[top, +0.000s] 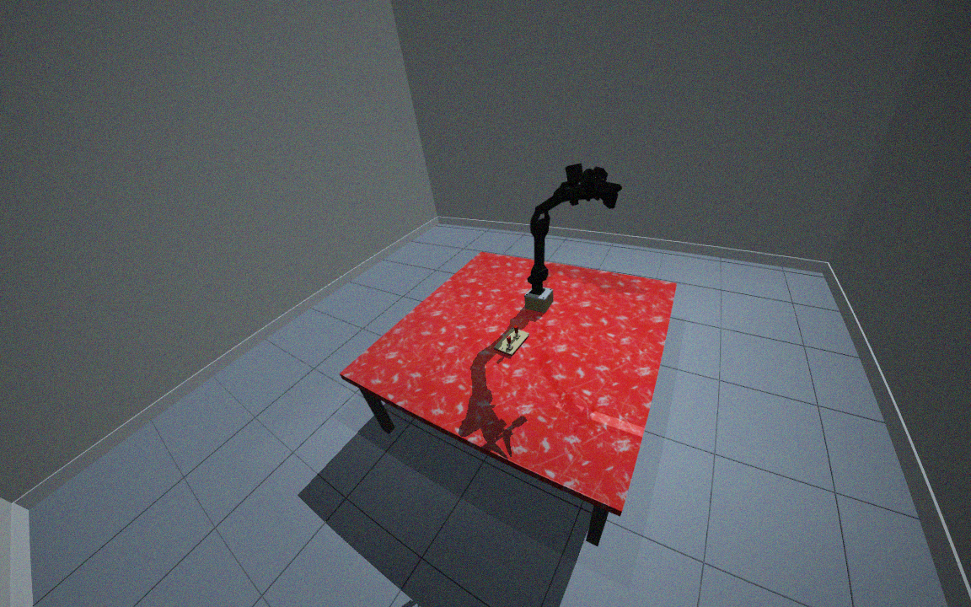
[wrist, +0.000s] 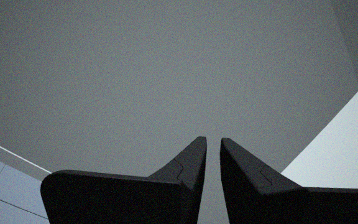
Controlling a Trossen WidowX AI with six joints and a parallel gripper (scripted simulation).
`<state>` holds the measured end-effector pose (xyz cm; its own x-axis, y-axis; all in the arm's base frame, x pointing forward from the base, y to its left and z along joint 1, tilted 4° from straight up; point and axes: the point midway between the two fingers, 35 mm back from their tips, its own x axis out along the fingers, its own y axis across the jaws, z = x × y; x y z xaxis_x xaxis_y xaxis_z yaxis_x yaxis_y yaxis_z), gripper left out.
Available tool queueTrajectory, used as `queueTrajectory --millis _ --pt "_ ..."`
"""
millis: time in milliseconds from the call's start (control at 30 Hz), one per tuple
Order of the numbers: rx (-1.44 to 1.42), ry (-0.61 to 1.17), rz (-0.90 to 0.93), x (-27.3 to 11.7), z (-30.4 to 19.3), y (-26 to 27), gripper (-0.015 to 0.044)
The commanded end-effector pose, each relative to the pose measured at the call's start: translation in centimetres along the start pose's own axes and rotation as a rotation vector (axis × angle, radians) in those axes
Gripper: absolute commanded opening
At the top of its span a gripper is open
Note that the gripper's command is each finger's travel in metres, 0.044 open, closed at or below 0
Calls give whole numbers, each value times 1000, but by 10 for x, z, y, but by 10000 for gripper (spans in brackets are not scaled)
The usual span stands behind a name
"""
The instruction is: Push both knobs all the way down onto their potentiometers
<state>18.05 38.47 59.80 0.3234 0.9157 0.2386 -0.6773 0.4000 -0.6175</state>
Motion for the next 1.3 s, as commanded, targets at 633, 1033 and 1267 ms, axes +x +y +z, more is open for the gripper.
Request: queueTrajectory --millis 633,1033,1267 --pt "259 645 14 -31 -237 4 0" --pt "456 986 -51 -96 -347 8 0" --pt "584 1179 -105 -146 -400 15 0"
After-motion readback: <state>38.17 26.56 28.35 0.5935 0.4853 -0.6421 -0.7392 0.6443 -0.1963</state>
